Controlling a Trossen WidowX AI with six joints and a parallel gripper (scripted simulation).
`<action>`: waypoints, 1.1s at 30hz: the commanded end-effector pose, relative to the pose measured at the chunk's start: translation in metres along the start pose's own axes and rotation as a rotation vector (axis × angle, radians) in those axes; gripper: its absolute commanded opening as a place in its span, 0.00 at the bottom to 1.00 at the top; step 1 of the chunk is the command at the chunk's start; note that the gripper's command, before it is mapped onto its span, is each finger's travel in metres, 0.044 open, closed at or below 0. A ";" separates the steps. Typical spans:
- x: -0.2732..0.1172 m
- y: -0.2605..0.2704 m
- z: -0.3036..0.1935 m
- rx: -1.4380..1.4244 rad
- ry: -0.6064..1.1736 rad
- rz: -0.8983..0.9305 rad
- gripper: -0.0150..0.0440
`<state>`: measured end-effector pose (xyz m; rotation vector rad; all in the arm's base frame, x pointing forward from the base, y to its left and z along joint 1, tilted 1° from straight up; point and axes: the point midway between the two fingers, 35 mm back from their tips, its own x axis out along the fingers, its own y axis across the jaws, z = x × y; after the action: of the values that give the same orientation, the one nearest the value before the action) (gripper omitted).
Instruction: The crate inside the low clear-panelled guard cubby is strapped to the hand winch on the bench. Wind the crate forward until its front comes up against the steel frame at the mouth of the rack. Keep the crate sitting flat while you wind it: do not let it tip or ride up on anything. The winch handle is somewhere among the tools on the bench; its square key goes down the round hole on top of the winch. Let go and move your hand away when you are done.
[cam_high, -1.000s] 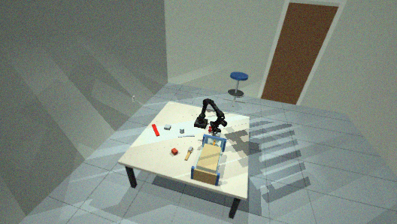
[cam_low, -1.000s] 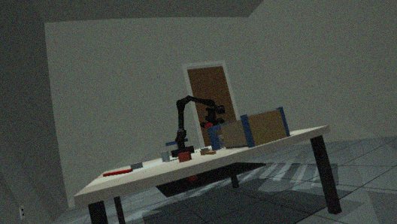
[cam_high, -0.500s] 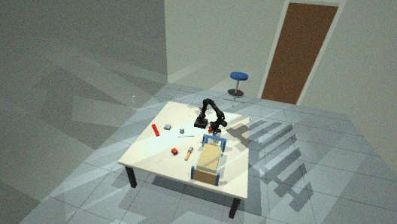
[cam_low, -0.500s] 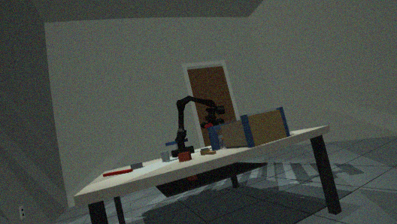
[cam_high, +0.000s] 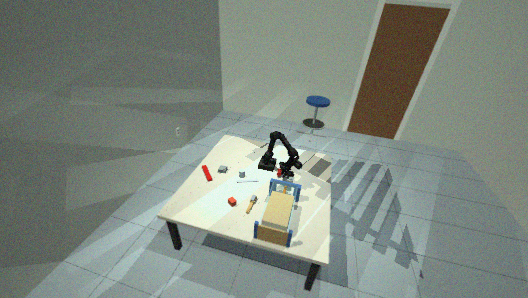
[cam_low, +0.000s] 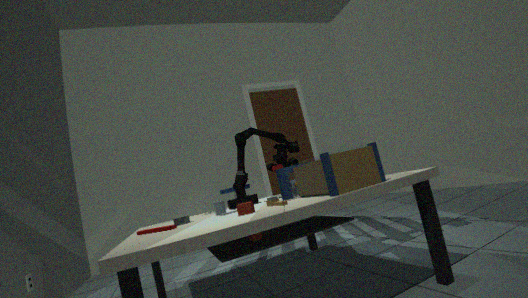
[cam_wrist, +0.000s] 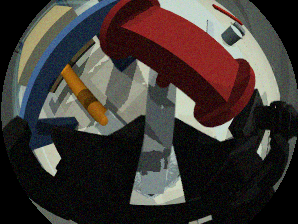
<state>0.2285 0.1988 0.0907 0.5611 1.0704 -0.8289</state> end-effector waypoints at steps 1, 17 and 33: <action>0.001 0.000 -0.001 0.000 0.000 0.001 0.25; 0.004 0.000 -0.002 0.000 0.000 0.001 0.25; 0.007 0.000 -0.003 0.000 0.000 0.001 0.25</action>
<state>0.2285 0.1989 0.0838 0.5610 1.0704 -0.8288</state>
